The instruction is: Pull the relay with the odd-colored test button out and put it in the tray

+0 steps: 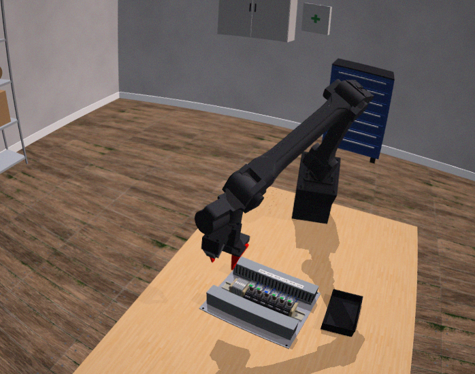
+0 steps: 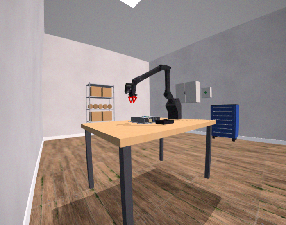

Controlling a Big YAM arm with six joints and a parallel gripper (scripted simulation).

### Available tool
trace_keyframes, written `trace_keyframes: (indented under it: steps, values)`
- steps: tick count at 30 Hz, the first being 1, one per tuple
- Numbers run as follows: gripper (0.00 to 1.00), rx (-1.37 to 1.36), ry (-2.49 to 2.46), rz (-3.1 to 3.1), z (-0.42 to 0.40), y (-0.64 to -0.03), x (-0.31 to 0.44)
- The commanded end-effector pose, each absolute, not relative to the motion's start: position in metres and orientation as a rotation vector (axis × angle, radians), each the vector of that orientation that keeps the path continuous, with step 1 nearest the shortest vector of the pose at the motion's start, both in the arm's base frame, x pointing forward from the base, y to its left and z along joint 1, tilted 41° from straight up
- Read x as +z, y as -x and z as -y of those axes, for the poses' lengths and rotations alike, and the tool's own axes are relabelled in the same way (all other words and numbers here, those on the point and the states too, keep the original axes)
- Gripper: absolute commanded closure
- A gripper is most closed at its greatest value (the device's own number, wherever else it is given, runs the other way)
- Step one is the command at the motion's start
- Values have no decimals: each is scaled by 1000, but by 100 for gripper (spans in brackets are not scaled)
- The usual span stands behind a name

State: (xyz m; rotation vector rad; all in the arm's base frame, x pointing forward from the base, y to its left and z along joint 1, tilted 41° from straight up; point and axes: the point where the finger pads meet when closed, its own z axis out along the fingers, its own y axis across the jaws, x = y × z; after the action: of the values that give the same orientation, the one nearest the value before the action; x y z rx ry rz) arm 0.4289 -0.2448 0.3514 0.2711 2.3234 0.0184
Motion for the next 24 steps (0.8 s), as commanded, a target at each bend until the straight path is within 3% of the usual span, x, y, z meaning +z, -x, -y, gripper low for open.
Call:
trace_keyframes:
  steps: [1,24]
  values:
    - [41,-90,-25,-2293,221,-434,368]
    - [41,-401,908,-2219,110,-451,296]
